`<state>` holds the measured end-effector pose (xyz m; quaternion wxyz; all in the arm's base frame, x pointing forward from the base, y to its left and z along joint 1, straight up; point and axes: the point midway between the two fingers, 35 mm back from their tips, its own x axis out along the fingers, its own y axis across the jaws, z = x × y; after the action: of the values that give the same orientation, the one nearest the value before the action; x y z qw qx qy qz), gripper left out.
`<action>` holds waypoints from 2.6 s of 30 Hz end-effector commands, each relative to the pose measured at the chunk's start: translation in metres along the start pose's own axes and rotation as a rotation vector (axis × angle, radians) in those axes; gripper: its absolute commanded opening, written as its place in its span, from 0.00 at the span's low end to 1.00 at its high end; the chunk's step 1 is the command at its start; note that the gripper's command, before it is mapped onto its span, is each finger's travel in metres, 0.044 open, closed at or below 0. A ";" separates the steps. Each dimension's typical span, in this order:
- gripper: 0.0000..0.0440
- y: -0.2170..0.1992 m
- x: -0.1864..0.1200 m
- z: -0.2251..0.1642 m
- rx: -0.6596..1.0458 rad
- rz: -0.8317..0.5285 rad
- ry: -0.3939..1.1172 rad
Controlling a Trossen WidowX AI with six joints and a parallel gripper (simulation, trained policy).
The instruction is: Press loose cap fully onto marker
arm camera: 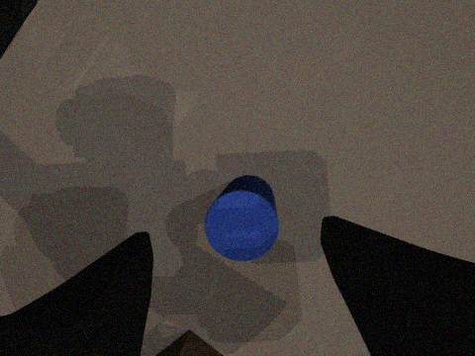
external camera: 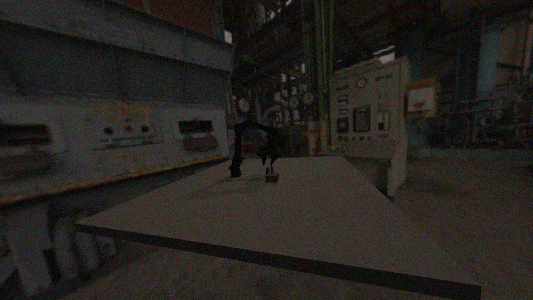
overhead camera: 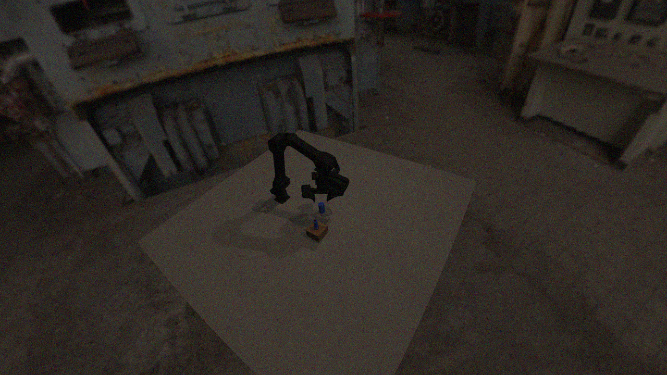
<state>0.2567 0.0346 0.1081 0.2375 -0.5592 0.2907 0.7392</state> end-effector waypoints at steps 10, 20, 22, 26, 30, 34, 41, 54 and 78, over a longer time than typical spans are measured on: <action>0.60 -0.003 0.033 -0.005 -0.083 0.025 0.017; 0.49 -0.003 0.048 -0.006 -0.149 0.033 0.044; 0.39 -0.004 0.047 -0.007 -0.158 0.029 0.058; 0.20 -0.003 0.040 -0.007 -0.169 0.013 0.079; 0.24 -0.006 0.028 -0.012 -0.173 -0.016 0.116; 0.25 -0.007 0.013 -0.016 -0.176 -0.044 0.147; 0.23 -0.006 -0.012 -0.024 -0.167 -0.091 0.186; 0.21 0.009 -0.052 -0.049 -0.114 -0.151 0.218; 0.14 0.059 -0.084 -0.103 0.035 -0.171 0.215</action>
<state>0.3078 -0.0780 0.1756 0.2744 -0.6539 0.2784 0.6478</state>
